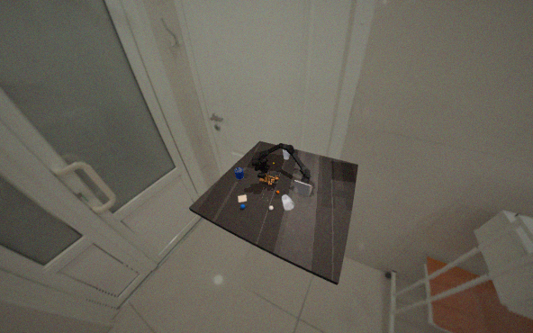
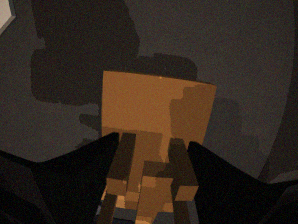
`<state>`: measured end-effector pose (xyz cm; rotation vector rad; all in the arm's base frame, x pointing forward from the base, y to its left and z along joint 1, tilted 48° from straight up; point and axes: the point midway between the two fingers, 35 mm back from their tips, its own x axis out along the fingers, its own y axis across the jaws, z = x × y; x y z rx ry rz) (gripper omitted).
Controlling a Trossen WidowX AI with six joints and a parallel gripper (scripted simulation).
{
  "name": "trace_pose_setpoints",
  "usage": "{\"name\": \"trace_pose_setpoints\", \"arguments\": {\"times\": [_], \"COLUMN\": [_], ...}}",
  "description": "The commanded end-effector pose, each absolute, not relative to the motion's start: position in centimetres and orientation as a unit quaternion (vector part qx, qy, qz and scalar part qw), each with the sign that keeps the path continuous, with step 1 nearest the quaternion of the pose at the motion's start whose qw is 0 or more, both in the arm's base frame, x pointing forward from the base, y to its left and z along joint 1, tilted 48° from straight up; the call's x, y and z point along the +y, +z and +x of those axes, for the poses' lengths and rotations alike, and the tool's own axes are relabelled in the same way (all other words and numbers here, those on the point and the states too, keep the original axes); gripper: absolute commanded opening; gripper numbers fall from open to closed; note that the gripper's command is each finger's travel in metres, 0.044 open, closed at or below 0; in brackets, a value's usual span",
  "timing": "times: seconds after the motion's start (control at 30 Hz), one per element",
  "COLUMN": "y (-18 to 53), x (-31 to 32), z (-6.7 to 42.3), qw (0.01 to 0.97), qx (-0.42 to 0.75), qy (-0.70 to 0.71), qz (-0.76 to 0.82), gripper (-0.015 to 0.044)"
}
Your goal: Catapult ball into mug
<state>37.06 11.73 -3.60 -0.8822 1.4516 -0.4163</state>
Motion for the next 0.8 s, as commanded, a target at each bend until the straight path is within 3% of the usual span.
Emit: {"name": "trace_pose_setpoints", "arguments": {"times": [0.0, 0.77], "y": [-3.4, -6.0], "x": [11.8, 9.1], "z": [37.1, 37.6], "qw": [0.641, 0.641], "qx": [0.638, 0.638], "qy": [-0.184, -0.184], "qz": [-0.384, -0.385], "gripper": [0.0000, 0.0000]}}
